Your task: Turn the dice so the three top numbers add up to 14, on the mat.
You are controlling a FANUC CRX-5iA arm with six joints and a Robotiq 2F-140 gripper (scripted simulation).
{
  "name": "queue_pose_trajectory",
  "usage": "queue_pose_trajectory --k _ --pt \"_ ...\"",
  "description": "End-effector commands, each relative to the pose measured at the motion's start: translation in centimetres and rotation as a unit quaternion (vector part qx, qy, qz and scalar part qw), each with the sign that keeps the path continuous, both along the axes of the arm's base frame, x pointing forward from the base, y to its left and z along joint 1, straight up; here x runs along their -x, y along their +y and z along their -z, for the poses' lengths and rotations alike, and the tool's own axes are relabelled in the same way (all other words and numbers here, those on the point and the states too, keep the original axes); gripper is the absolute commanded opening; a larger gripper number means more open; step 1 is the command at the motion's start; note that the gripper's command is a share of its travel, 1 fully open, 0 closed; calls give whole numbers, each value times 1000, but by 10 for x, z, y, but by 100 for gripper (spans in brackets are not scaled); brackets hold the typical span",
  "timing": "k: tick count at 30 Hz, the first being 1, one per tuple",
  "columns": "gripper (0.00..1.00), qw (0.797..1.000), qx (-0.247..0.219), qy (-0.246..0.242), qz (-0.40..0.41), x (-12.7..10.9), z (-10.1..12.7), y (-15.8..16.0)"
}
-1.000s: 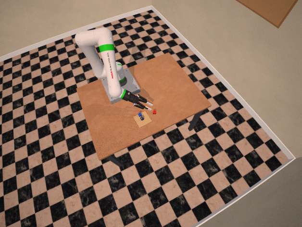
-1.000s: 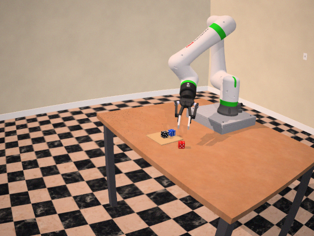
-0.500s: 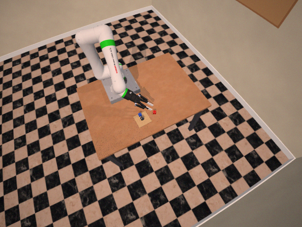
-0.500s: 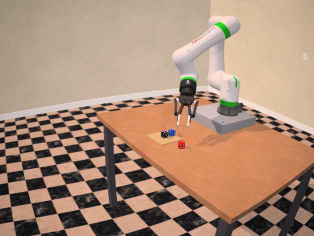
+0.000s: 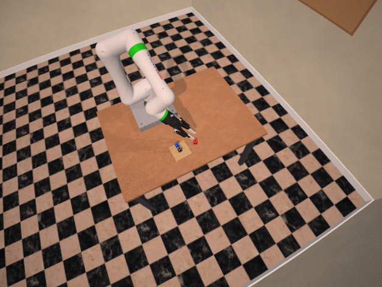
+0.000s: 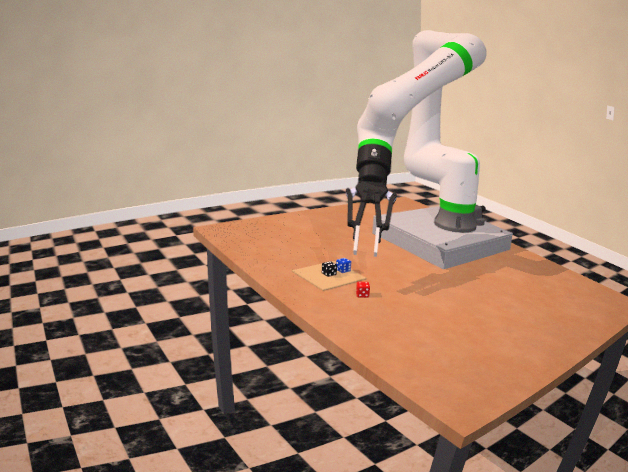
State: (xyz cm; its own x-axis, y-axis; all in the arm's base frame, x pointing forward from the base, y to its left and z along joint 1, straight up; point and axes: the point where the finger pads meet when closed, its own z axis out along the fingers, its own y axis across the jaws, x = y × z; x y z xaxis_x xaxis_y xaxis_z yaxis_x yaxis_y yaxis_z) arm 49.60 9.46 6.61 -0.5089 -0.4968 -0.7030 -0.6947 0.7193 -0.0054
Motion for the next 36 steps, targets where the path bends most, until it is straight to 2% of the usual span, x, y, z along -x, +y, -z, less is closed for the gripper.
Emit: queue_pose_trajectory --k 1,16,19,20,29,36 --pt "28 997 46 56 9 2 1 3" --pt "28 976 149 160 11 -12 -10 15" --pt "28 975 152 163 12 -13 -10 15" --pt "28 966 180 186 16 -17 -13 16" --pt "28 929 252 270 10 -25 -21 28" --pt "28 924 261 280 10 -27 -23 30"
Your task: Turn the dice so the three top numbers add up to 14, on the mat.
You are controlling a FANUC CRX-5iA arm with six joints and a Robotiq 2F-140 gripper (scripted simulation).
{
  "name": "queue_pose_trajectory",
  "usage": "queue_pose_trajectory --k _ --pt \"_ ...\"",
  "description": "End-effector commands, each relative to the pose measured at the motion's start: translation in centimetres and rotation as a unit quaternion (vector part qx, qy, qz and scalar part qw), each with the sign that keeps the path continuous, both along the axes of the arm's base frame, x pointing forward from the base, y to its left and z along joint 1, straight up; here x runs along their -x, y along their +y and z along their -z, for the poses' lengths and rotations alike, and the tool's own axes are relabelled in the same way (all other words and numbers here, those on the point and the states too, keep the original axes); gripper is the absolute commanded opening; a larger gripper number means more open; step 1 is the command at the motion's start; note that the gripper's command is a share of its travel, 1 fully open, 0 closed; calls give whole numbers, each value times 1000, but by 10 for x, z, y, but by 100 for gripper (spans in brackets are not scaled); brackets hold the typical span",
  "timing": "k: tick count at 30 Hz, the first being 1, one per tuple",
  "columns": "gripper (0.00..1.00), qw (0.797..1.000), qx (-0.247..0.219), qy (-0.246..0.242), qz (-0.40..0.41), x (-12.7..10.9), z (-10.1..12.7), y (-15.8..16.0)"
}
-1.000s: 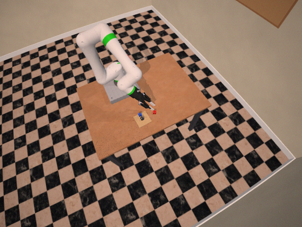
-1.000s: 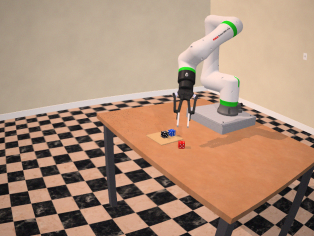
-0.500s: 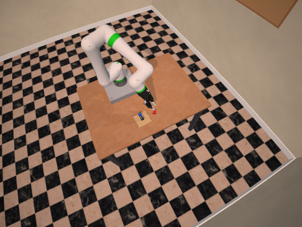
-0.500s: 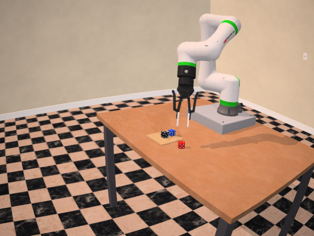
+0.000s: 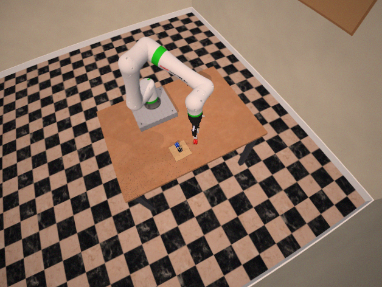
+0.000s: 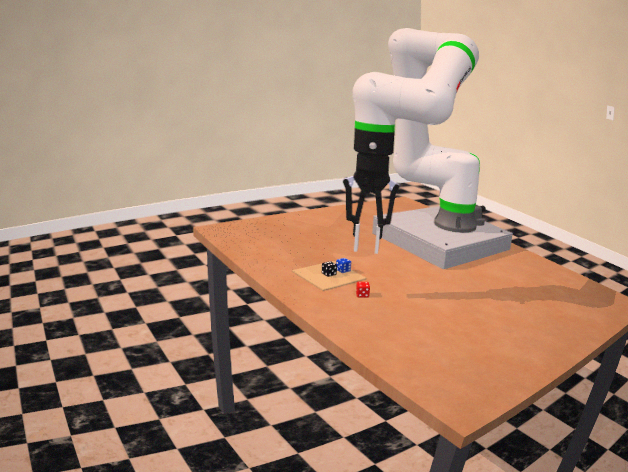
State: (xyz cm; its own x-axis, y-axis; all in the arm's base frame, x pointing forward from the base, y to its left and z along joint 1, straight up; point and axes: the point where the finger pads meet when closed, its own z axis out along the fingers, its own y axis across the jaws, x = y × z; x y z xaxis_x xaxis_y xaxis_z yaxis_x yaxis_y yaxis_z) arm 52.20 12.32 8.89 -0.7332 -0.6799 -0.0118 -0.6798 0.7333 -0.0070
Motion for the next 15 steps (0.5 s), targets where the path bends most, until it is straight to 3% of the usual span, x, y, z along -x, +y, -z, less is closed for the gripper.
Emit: queue_pose_trajectory --k 1,15 --pt "100 1000 3 10 0 -1 0 1" --pt "100 1000 3 10 -26 -1 1 1"
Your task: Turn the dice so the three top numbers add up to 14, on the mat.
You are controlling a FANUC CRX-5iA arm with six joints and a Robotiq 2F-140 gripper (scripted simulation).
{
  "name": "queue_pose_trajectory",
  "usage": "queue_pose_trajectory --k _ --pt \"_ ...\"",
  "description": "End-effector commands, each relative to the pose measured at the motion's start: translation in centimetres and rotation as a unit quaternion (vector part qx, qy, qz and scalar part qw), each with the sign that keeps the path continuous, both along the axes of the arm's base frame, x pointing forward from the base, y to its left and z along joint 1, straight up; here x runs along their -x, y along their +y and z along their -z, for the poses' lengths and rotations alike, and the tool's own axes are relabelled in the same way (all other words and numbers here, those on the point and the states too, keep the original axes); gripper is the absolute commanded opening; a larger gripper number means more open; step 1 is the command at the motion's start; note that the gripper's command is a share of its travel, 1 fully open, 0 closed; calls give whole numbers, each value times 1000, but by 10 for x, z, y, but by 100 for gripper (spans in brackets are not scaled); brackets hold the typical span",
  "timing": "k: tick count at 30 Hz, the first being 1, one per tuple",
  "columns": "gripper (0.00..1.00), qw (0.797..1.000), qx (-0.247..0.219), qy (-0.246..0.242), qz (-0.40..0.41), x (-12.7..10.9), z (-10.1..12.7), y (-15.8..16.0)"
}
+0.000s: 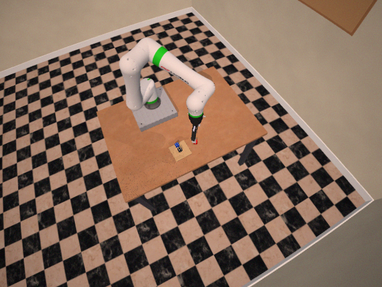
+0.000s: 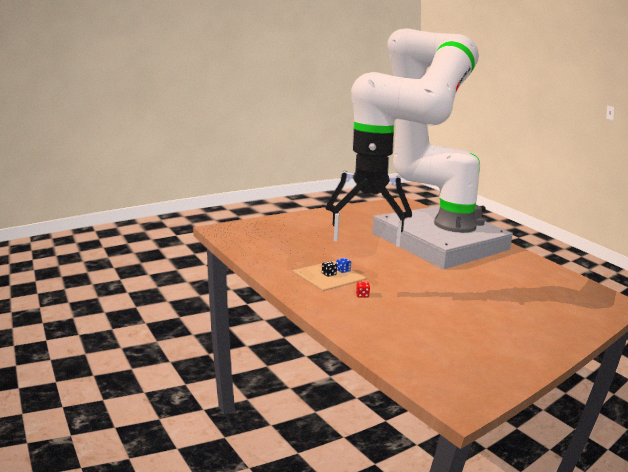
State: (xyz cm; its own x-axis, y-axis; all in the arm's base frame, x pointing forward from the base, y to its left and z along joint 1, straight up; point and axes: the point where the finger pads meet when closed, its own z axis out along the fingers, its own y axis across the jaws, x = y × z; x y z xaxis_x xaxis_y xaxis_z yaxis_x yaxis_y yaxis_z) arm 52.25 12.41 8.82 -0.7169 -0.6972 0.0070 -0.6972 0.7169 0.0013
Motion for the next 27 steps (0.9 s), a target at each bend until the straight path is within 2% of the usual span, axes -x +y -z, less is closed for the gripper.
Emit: queue_pose_trajectory --k 1,5,11,16,18,19,23,27 --pt "100 1000 0 0 -14 0 0 0" --pt "100 994 -1 0 -110 0 3 -1" --pt "100 983 -1 1 -185 1 6 -1" --pt "100 962 -2 1 -273 1 9 -1" --pt "100 962 -2 1 -273 1 9 -1" --pt "100 948 -2 1 -319 2 10 -2" --pt "100 930 -2 1 -367 2 12 -2" --pt "100 902 -3 1 -432 3 14 -2"
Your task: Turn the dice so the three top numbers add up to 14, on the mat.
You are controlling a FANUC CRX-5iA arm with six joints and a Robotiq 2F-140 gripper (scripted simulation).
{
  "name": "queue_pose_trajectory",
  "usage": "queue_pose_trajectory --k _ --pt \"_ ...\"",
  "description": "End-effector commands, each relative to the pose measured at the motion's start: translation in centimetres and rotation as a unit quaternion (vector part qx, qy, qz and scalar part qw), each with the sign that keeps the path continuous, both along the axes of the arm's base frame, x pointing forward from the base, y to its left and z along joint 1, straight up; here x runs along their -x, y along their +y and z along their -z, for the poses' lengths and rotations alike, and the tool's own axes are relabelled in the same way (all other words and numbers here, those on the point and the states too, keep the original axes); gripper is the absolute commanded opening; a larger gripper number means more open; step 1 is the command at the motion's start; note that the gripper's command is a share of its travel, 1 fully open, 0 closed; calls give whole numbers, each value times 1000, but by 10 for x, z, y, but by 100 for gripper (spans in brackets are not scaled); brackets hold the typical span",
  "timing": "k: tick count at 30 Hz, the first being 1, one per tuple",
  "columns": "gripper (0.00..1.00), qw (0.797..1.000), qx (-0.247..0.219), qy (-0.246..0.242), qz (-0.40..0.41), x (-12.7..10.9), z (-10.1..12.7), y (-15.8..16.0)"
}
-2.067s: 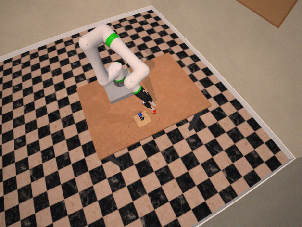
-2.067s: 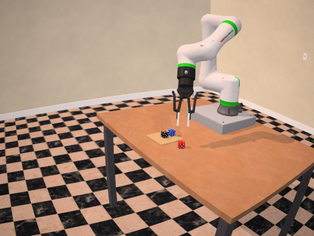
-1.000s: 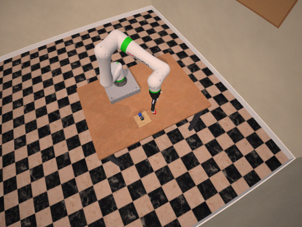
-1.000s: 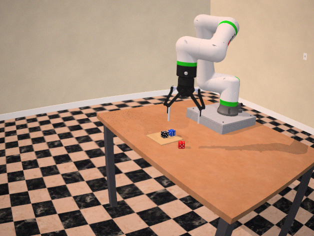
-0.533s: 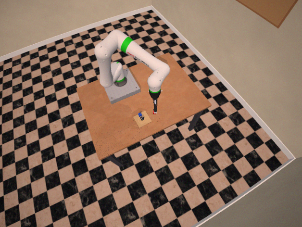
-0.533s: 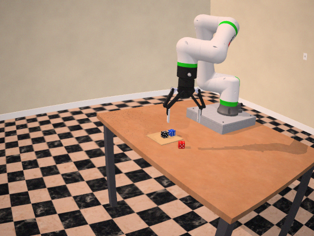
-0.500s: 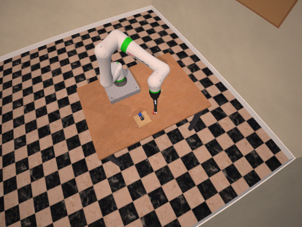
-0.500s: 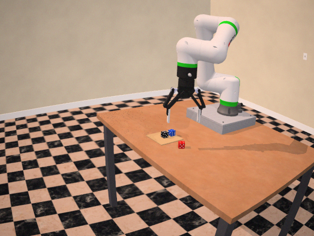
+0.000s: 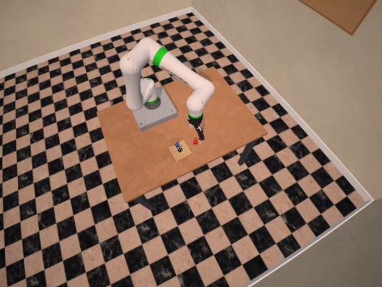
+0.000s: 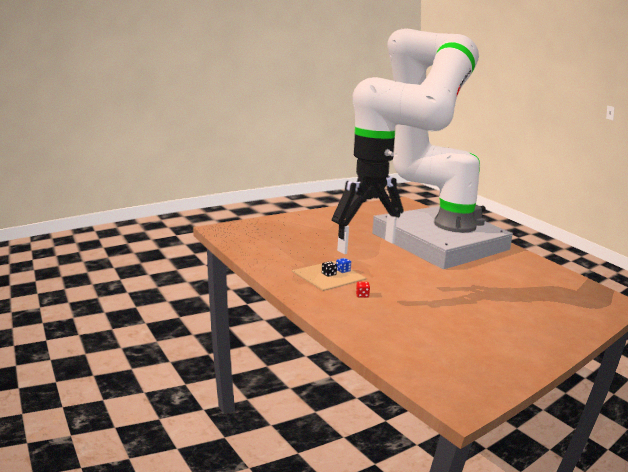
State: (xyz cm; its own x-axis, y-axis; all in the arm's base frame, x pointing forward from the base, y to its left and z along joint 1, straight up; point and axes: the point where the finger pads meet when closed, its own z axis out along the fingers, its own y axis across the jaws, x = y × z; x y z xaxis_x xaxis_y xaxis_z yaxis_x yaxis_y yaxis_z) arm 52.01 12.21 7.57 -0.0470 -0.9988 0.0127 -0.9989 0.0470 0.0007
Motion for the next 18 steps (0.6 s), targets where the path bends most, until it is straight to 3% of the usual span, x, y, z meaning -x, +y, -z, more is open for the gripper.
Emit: queue_pose_trajectory --k 1,5,8,10,18 --pt "100 996 -5 3 -87 0 2 0" --pt "100 989 -5 3 -150 1 5 -1" --pt "100 988 -5 3 -152 1 5 -1" --pt "100 975 -5 4 -221 1 7 -1" --pt "100 946 -5 5 -325 2 10 -2"
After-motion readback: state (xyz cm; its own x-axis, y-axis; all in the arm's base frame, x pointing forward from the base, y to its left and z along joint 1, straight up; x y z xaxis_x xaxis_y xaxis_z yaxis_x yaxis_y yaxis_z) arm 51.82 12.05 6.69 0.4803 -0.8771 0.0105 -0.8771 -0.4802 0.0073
